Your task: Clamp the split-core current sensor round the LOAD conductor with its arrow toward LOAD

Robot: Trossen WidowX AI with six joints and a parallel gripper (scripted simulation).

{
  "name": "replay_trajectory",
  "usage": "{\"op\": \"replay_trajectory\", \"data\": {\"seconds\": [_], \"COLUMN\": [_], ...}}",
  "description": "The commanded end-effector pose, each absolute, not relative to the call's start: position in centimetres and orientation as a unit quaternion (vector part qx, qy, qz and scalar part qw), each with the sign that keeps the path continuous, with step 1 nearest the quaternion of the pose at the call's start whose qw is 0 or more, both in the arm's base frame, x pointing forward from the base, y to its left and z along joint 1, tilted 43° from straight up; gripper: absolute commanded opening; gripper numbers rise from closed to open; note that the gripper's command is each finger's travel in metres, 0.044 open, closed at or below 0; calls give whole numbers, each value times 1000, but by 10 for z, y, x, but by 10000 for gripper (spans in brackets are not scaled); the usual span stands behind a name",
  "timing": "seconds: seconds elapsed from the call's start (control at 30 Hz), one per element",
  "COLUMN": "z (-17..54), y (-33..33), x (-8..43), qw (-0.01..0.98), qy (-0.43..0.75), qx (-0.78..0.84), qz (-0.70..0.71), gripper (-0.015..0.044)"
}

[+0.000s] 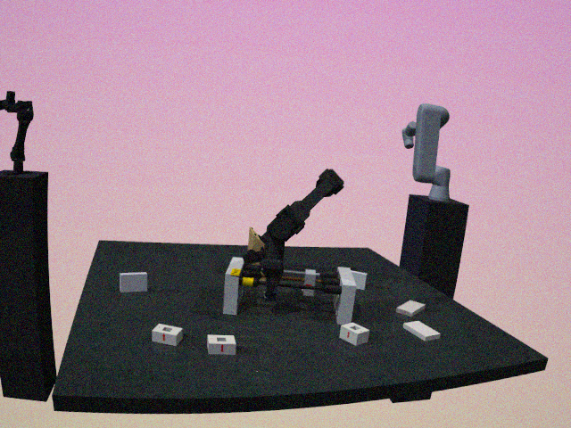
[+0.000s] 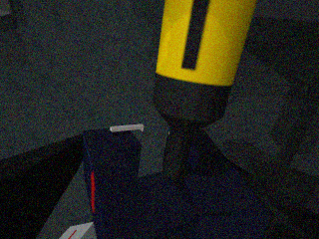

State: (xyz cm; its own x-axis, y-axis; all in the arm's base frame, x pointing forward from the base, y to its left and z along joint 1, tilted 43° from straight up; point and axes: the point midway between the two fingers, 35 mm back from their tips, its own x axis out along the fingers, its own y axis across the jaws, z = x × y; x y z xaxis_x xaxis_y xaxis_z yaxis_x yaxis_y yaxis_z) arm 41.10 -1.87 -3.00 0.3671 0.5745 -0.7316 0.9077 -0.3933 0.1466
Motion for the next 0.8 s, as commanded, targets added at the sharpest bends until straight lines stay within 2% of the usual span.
{"op": "replay_trajectory", "data": {"seconds": [0.0,0.3,0.77], "z": [-29,-29,-29], "y": [-21,-21,-21], "x": [414,414,414], "qw": [282,282,282], "qy": [472,472,472], "qx": [781,781,781], "qz": [-296,-296,-296], "gripper": [234,0,0]}}
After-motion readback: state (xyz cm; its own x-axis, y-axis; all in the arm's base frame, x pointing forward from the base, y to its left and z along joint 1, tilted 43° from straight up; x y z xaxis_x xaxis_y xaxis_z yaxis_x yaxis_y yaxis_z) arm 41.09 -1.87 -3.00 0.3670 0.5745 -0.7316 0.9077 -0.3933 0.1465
